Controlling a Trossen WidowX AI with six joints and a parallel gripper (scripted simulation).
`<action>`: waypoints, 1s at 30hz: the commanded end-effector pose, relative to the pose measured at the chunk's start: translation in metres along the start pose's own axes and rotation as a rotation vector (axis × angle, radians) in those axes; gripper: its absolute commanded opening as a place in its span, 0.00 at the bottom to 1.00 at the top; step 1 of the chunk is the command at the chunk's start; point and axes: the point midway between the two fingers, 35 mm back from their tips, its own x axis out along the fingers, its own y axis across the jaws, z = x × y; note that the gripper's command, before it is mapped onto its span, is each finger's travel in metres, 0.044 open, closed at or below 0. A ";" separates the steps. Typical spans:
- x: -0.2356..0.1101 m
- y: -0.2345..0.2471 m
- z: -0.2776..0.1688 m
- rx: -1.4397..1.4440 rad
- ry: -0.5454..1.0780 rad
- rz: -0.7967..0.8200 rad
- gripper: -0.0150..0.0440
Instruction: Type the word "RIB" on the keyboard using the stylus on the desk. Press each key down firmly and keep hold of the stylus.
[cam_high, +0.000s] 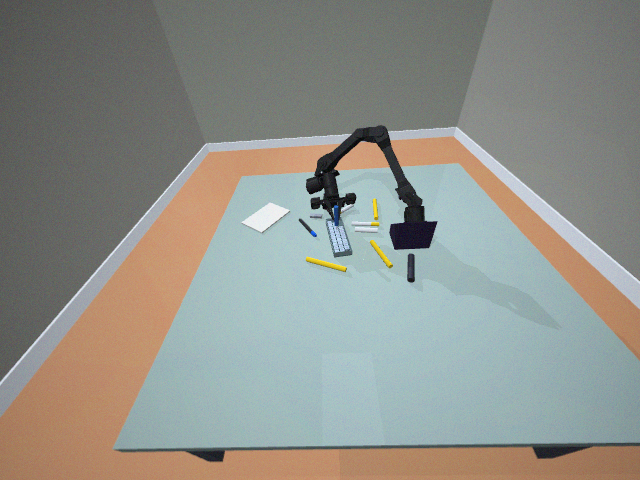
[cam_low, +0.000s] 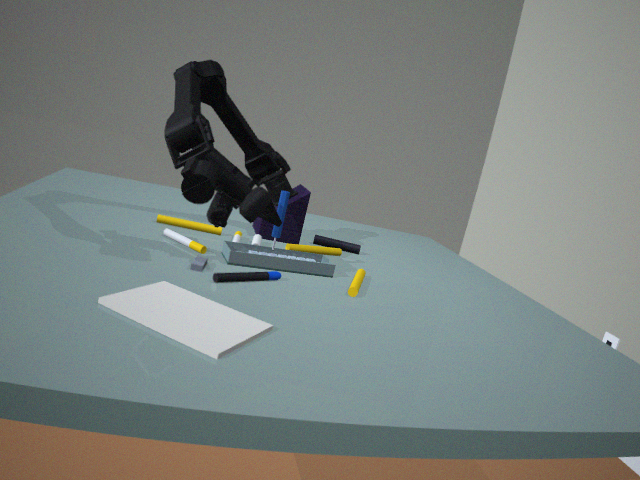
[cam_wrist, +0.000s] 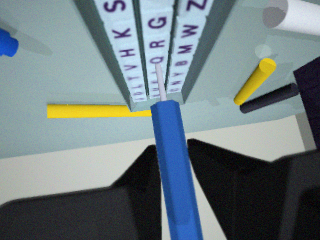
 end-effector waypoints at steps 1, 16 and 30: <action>0.002 0.000 0.002 -0.003 -0.001 -0.005 0.39; 0.002 -0.001 0.002 -0.003 -0.001 -0.005 0.39; 0.005 -0.002 0.008 -0.003 -0.001 -0.005 0.39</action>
